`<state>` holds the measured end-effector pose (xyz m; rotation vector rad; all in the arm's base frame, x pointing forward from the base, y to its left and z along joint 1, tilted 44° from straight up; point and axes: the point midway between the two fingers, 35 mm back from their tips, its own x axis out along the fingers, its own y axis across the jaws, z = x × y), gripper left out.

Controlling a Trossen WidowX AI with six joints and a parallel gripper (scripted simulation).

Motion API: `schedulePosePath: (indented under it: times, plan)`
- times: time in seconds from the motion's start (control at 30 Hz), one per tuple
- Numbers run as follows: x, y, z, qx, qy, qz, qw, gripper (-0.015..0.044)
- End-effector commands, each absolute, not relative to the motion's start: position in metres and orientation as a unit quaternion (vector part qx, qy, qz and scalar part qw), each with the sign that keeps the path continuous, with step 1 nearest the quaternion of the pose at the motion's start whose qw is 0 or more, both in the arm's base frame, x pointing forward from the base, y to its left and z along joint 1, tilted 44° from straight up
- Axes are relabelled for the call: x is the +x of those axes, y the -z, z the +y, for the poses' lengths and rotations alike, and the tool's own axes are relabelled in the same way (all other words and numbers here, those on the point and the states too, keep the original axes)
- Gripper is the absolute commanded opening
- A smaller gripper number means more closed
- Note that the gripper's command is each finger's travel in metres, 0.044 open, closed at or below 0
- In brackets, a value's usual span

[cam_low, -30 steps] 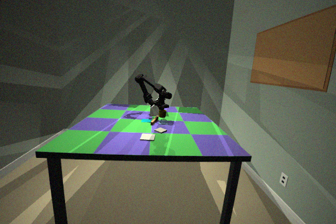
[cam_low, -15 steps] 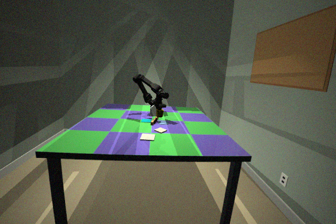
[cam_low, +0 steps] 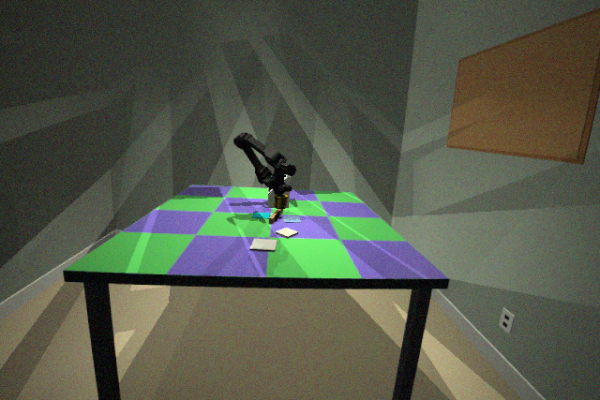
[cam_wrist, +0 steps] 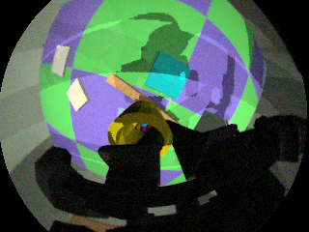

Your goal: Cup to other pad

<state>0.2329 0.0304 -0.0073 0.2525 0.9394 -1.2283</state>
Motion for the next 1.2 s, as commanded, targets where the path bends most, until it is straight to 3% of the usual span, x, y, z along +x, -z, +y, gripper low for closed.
schedulePosePath:
  times: [0.0, 1.17]
  plan:
    - [0.231, 0.001, 0.025, 0.112, 0.551, 0.423, 0.711, 0.0000]
    - [0.215, -0.041, -0.017, 0.111, 0.552, 0.423, 0.710, 0.0000]
